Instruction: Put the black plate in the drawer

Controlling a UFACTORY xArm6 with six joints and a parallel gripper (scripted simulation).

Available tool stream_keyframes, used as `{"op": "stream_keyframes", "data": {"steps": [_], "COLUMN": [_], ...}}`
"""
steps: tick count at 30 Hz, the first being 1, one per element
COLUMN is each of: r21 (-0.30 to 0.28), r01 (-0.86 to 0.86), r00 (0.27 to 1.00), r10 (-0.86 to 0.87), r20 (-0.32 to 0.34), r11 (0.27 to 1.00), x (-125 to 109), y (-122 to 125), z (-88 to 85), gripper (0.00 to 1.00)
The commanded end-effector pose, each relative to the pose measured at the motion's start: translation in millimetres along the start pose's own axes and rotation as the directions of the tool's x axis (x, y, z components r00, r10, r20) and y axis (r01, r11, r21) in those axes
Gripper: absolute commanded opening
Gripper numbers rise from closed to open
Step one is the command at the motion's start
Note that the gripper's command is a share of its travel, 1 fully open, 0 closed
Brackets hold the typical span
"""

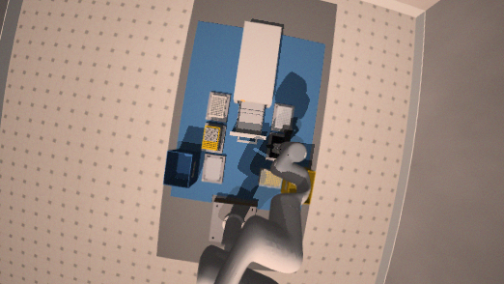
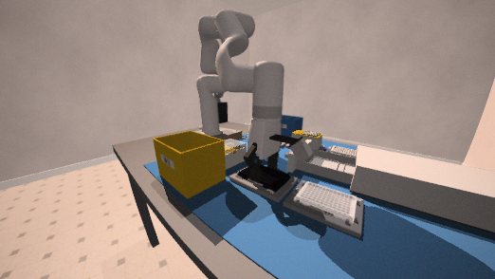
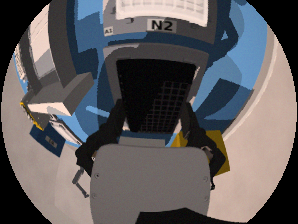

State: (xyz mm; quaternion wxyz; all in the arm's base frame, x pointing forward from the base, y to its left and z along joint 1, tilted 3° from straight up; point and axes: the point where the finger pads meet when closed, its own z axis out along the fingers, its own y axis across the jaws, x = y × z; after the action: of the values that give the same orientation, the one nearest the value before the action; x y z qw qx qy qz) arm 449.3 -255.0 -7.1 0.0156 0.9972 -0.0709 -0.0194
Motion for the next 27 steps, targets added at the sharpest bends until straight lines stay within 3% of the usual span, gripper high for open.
{"op": "stream_keyframes", "data": {"steps": [1,27], "r21": [-0.002,-0.002], "r01": [0.0,0.0], "r00": [1.0,1.0], "r10": [0.0,0.0], "r20": [-0.005,-0.005], "r11": [1.0,1.0], "x": [2,2], "y": [1,1], "z": [-3.2,-17.9], "gripper": [0.0,0.0]}}
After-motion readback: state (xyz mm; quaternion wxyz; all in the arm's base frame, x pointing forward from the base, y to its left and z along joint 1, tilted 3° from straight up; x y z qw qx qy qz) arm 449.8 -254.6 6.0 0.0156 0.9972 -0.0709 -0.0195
